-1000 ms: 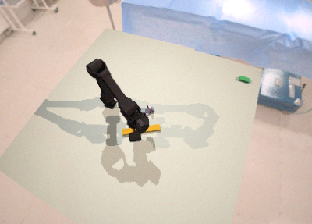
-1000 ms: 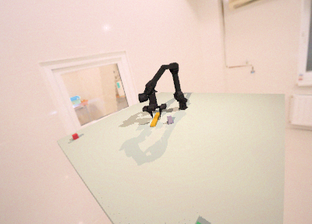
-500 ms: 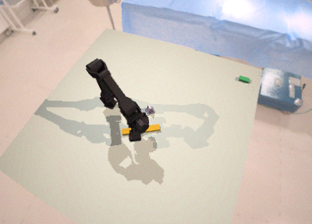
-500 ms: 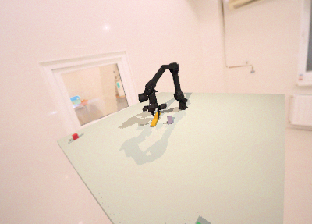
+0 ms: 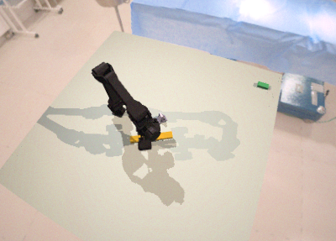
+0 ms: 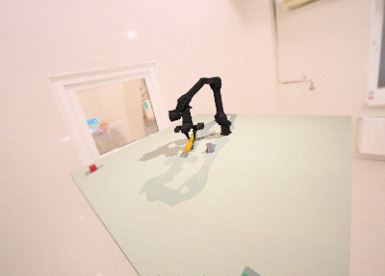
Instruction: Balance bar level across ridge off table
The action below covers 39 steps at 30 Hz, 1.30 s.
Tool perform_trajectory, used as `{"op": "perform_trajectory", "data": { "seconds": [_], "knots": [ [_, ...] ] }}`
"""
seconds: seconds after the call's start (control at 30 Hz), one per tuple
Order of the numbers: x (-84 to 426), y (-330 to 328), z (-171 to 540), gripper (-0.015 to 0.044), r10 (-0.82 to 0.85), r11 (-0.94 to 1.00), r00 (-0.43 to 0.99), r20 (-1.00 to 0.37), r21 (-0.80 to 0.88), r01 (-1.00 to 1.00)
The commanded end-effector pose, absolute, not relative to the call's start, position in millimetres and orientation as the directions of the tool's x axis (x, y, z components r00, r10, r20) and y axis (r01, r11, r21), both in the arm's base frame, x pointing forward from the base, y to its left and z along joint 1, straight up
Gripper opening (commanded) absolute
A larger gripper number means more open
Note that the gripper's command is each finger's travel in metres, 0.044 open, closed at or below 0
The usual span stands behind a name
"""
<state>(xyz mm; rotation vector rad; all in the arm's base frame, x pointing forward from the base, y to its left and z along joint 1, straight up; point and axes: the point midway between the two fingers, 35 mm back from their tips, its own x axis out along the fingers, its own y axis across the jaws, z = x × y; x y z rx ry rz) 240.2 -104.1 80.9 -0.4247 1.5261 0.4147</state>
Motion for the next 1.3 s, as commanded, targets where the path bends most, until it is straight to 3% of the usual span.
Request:
{"op": "perform_trajectory", "data": {
  "seconds": [0.0, 0.77, 1.27],
  "knots": [
    [243.2, -105.3, 93.0, 0.0, -0.011, 0.859, 0.021, -1.0, -0.02, -0.512],
    [237.1, -101.7, 148.3, 0.0, -0.008, 0.857, 0.02, -1.0, -0.017, -0.514],
    [244.2, -45.2, 149.2, 0.0, -0.004, 0.782, 0.02, -1.0, -0.016, -0.623]
  ]
}}
